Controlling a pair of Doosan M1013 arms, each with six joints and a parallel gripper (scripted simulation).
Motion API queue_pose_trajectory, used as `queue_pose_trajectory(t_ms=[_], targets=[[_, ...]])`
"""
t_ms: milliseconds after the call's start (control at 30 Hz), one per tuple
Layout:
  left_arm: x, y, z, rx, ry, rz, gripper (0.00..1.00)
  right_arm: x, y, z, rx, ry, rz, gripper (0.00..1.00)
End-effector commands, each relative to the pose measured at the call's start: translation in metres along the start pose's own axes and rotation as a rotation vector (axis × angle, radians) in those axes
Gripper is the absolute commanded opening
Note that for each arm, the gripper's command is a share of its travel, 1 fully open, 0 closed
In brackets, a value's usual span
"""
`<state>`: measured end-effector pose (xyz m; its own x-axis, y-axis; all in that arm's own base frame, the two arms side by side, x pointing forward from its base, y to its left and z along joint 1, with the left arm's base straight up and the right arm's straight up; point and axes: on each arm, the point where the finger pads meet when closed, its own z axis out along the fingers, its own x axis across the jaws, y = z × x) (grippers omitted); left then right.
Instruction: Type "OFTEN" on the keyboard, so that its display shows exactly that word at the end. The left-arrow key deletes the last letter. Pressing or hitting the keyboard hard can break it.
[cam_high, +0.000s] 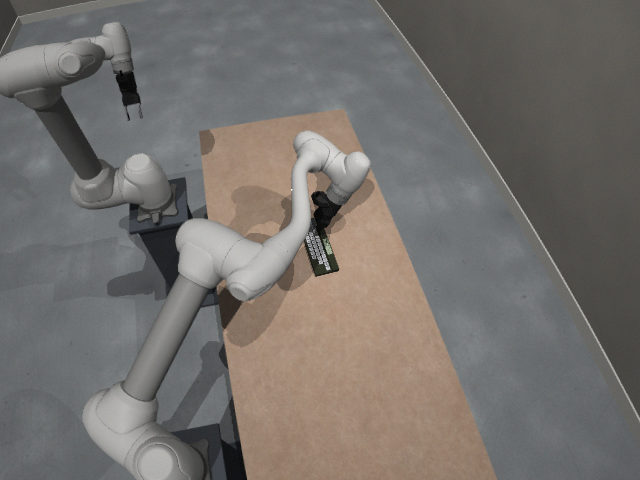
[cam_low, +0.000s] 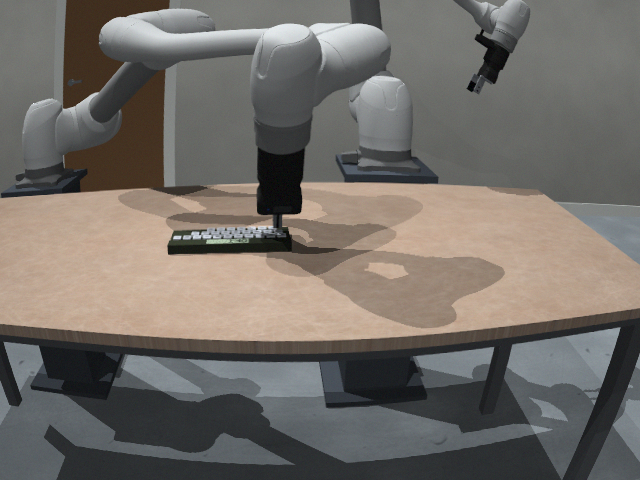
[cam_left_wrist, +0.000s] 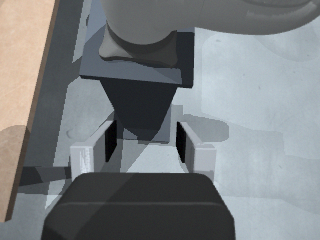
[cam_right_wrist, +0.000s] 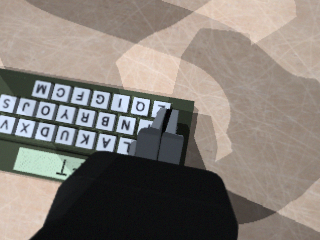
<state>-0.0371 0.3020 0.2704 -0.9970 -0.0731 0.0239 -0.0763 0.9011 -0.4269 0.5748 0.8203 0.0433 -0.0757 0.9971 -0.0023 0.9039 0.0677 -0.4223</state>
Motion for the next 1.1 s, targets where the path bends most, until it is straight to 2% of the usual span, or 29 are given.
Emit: queue_pose_trajectory(t_ms=[0, 567, 800, 1067], targets=[[0.002, 0.000, 0.002, -0.006, 0.001, 0.005, 1.00, -0.001, -0.002, -0.006, 0.001, 0.006, -0.002, 0.00], [0.002, 0.000, 0.002, -0.006, 0.001, 0.005, 1.00, -0.034, 0.016, -0.013, -0.005, 0.003, -0.002, 0.00], [0.002, 0.000, 0.002, -0.006, 0.001, 0.005, 1.00, -0.033, 0.016, -0.014, -0.006, 0.004, -0.002, 0.00], [0.002, 0.000, 0.002, -0.006, 0.001, 0.005, 1.00, -0.034, 0.020, -0.005, -0.004, 0.002, -0.002, 0.00]])
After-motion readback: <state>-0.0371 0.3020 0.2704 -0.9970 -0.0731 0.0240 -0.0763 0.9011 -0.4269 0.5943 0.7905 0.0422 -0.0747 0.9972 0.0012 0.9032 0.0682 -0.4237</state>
